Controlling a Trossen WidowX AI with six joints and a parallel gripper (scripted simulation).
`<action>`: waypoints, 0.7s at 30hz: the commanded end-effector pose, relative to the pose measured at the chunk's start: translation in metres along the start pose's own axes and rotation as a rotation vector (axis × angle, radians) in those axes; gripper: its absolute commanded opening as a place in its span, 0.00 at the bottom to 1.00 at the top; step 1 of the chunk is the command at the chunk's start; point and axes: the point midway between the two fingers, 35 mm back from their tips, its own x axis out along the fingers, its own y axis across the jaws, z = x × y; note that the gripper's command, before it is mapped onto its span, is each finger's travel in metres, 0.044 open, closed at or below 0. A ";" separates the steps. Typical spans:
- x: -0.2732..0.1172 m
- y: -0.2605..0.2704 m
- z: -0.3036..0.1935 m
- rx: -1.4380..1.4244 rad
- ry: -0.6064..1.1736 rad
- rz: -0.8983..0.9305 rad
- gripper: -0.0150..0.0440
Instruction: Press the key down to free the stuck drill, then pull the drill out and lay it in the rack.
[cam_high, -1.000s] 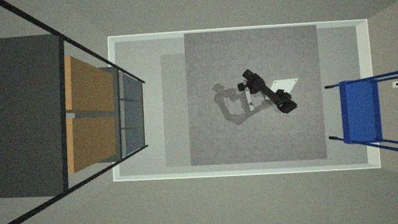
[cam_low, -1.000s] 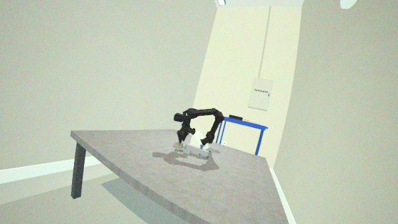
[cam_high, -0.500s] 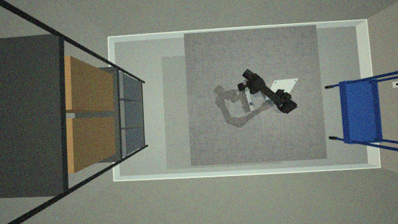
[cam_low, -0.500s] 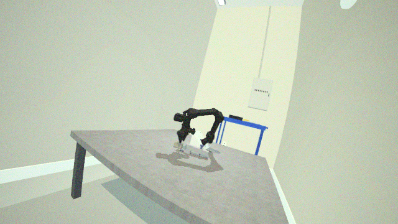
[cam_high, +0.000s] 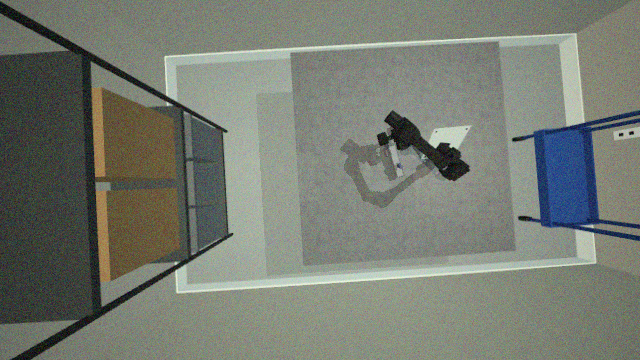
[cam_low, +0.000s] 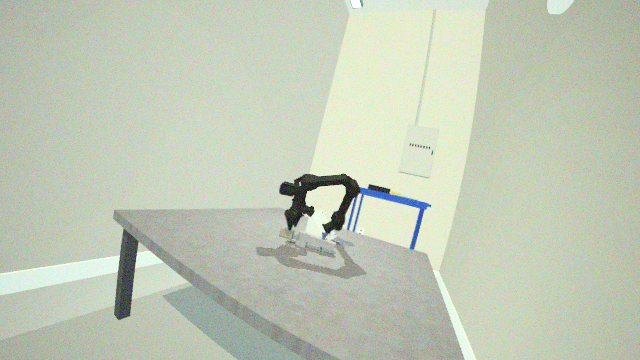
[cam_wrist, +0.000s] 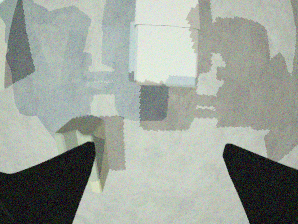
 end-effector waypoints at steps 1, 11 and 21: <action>0.000 0.000 0.000 -0.005 0.000 0.001 1.00; 0.001 0.000 0.001 0.000 0.000 0.000 1.00; 0.011 -0.002 0.010 0.000 0.001 0.000 1.00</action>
